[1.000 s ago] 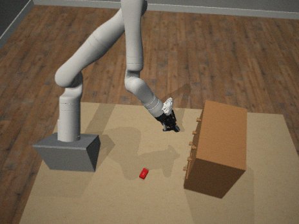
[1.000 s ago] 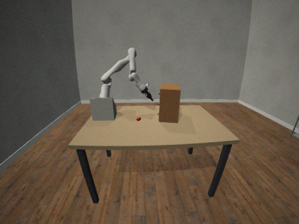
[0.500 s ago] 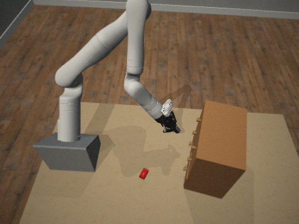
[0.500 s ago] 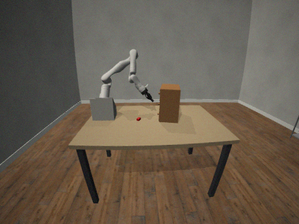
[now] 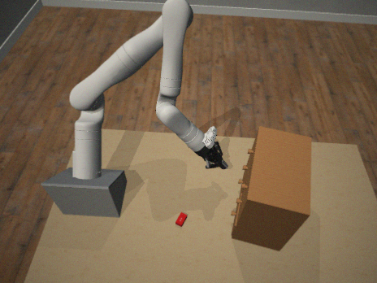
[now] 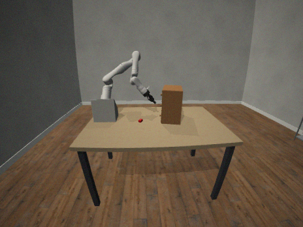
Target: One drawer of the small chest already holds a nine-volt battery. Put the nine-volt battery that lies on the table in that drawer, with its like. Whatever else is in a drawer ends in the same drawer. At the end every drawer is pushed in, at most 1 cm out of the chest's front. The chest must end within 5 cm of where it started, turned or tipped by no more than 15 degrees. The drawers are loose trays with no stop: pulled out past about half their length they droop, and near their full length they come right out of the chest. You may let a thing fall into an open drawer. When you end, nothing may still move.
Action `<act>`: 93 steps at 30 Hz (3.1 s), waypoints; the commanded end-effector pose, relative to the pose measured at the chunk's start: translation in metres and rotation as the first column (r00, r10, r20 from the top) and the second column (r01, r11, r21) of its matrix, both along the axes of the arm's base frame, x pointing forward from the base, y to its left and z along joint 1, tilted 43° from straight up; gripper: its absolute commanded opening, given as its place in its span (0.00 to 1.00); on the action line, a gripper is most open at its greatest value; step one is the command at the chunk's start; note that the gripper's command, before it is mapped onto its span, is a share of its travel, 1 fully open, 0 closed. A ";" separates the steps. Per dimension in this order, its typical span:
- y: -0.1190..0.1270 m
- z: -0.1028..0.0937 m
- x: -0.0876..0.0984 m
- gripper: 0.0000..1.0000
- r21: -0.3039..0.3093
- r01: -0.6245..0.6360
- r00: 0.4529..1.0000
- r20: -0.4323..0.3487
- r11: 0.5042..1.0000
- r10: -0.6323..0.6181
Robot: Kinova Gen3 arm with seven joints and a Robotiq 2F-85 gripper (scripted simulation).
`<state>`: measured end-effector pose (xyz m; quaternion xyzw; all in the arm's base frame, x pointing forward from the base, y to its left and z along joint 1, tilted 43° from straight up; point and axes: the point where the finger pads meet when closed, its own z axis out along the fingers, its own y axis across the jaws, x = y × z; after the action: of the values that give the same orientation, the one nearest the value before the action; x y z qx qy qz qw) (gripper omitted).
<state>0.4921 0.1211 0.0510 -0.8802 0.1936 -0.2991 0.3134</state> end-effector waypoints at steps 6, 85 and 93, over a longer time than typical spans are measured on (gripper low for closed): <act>0.001 -0.001 0.000 0.00 0.000 0.002 1.000 0.002 1.000 -0.002; 0.051 -0.062 0.030 0.33 0.000 0.003 1.000 0.003 1.000 -0.003; 0.051 -0.062 0.030 0.33 0.000 0.003 1.000 0.003 1.000 -0.003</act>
<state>0.5210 0.1728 -0.0119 -0.8799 0.1940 -0.2999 0.3133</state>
